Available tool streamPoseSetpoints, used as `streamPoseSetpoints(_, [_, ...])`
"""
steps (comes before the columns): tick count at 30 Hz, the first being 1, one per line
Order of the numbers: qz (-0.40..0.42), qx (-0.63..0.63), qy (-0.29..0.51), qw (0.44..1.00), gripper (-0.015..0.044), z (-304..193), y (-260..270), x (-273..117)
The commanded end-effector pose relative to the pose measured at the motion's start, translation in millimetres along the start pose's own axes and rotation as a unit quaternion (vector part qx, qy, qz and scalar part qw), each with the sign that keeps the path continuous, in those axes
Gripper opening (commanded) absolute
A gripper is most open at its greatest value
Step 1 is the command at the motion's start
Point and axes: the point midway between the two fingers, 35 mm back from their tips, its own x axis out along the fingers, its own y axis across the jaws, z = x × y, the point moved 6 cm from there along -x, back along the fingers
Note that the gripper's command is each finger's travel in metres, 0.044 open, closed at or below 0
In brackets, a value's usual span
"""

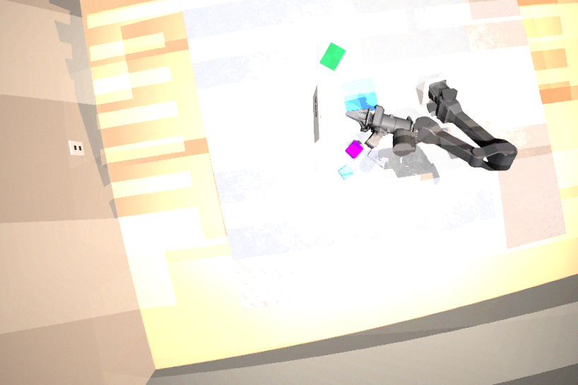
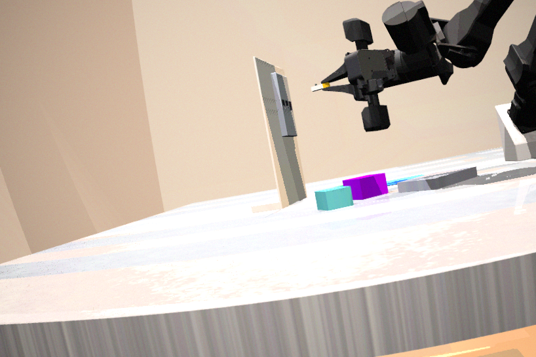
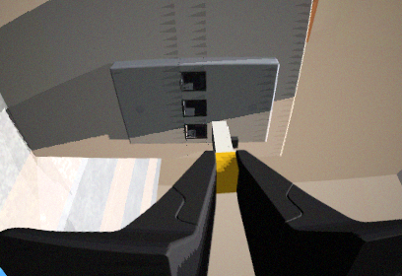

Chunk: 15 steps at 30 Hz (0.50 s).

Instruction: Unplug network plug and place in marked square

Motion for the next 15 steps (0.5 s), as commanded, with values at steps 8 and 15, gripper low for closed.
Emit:
streamPoseSetpoints(8, [-0.001,-0.002,-0.003,1.0,0.0,-5.2,-29.6,-11.4])
streamPoseSetpoints(15, [0.001,-0.004,-0.002,1.0,0.0,-8.6,-40.0,-16.8])
